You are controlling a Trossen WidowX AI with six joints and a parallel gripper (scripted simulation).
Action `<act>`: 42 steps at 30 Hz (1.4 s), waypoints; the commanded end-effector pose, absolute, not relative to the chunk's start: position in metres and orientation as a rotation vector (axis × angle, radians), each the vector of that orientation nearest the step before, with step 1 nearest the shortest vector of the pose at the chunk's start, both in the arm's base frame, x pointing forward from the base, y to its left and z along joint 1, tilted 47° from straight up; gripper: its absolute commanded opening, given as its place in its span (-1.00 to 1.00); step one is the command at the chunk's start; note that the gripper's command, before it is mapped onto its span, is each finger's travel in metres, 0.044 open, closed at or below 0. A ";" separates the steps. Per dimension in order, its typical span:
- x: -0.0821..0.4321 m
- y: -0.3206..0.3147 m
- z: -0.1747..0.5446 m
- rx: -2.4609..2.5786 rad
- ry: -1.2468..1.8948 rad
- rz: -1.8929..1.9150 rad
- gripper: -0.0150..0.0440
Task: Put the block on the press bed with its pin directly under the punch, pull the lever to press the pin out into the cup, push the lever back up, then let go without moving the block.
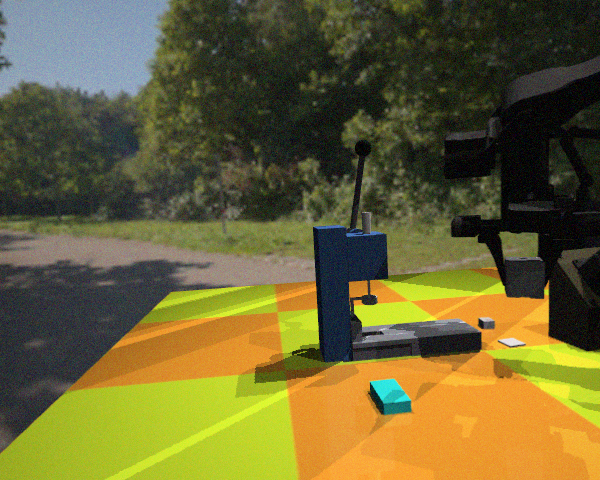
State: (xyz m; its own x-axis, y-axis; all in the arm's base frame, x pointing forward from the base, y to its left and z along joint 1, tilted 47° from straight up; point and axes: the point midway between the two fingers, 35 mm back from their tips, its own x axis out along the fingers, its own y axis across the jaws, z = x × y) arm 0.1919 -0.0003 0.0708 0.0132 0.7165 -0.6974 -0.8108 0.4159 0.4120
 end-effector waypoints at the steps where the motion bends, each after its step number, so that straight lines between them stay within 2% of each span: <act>1: 0.198 -0.016 0.064 -0.129 1.004 1.189 -0.49; 27: 0.200 -0.110 -0.003 -0.114 1.000 1.192 -0.49; 42: 0.199 -0.114 -0.006 0.166 1.197 1.000 -0.49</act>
